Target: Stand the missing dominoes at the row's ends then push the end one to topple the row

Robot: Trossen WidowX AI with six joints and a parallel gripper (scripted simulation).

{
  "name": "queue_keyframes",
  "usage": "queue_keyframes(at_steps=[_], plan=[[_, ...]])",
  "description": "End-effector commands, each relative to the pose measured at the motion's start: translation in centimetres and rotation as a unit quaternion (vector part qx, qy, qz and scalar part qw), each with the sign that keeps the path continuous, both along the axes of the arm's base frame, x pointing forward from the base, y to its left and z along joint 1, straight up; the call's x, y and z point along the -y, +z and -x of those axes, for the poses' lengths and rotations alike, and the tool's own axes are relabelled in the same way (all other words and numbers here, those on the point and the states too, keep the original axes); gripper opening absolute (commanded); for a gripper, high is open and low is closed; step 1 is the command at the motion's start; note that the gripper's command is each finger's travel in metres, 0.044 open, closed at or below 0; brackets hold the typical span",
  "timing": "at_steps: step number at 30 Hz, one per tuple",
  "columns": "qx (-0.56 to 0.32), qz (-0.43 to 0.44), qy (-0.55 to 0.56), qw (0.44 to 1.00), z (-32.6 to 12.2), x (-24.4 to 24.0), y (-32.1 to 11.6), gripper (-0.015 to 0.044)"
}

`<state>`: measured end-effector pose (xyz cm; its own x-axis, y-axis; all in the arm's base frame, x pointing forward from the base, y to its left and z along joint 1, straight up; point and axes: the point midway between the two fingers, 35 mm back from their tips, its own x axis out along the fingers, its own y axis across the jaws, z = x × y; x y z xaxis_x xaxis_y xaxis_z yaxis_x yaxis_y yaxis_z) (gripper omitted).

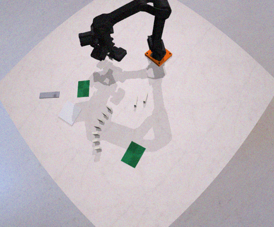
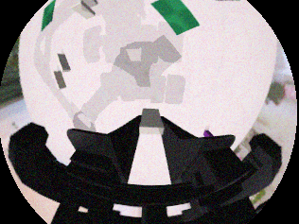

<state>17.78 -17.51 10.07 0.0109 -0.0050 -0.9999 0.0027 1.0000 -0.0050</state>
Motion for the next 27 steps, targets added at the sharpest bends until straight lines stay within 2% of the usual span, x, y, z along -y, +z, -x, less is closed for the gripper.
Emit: queue_keyframes(at_steps=[1,4,12,18,27], plan=[[0.004,0.004,-0.001,1.0,0.3,-0.3,6.3,0.0107],[0.004,0.004,0.0,1.0,0.7,-0.7,8.3,0.0107],[0.004,0.004,0.0,1.0,-0.2,-0.9,8.4,0.0107],[0.006,0.003,-0.002,1.0,-7.9,-4.4,9.0,0.0107],[0.01,-0.001,-0.004,1.0,-16.7,-14.3,8.7,0.0107]])
